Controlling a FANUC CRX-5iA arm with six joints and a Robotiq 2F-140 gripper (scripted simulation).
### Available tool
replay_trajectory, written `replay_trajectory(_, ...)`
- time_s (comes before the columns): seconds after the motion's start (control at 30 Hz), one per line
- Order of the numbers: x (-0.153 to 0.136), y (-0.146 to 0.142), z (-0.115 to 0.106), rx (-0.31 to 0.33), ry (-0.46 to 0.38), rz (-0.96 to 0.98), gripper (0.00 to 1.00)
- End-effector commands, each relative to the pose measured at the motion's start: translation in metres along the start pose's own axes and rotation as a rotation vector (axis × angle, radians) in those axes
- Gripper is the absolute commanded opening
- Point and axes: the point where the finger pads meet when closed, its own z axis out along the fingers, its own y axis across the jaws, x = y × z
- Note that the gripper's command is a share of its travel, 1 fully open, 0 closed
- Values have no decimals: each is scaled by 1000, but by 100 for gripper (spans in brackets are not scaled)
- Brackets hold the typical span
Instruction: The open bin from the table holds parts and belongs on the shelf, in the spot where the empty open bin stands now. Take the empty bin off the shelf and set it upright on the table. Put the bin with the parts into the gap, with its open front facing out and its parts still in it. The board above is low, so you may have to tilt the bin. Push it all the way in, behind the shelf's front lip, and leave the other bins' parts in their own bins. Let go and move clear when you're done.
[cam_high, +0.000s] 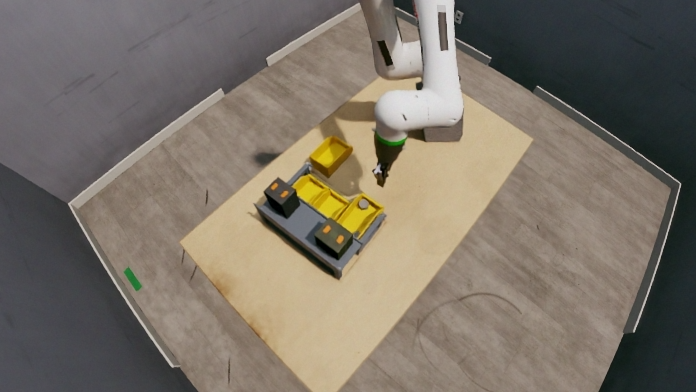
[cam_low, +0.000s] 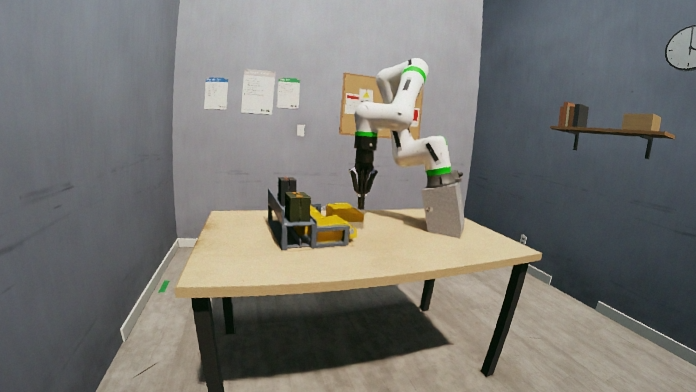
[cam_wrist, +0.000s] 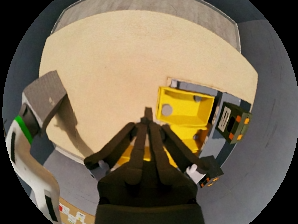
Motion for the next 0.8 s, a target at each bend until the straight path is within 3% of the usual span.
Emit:
replay_trajectory(0.0,0,1,3,-3,-1,1,10)
replay_trajectory(0.2,0,1,11,-3,-1,1,10)
replay_trajectory(0.77,0,2,60,-3,-1,1,10)
